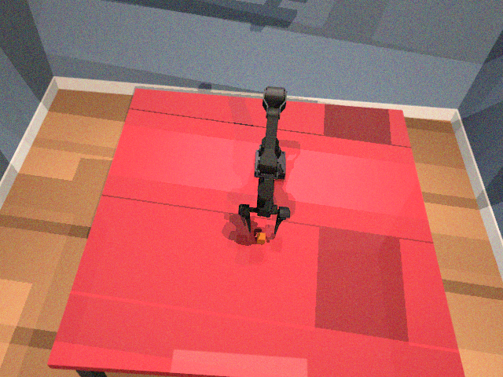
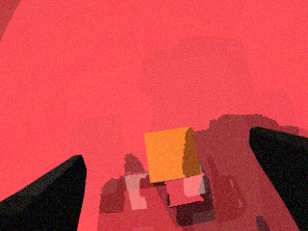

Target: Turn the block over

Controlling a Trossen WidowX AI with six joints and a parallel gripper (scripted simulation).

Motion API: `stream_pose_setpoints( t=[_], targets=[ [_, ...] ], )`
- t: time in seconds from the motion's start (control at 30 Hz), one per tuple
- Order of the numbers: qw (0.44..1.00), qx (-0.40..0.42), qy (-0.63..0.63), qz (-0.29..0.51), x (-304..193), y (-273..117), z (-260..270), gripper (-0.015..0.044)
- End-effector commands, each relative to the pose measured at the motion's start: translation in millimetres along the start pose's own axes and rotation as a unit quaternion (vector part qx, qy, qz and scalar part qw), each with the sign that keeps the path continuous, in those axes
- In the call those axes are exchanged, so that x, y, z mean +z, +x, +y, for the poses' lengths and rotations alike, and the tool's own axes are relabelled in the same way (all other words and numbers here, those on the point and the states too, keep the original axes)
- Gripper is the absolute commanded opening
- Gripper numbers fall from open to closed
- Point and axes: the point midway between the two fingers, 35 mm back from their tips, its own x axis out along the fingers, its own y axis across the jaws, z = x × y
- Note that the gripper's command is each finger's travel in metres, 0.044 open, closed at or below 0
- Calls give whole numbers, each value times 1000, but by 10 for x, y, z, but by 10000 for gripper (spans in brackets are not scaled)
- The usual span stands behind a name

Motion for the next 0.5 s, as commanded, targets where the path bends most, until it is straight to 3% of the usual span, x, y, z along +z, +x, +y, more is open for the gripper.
stream_pose_setpoints(
  t=[0.0,0.27,0.47],
  targets=[
    [999,-6,0,51,69,-357,-6,440],
    [999,-6,0,54,76,-354,-6,440],
    [990,-5,2,143,258,-300,-13,440]
  ],
)
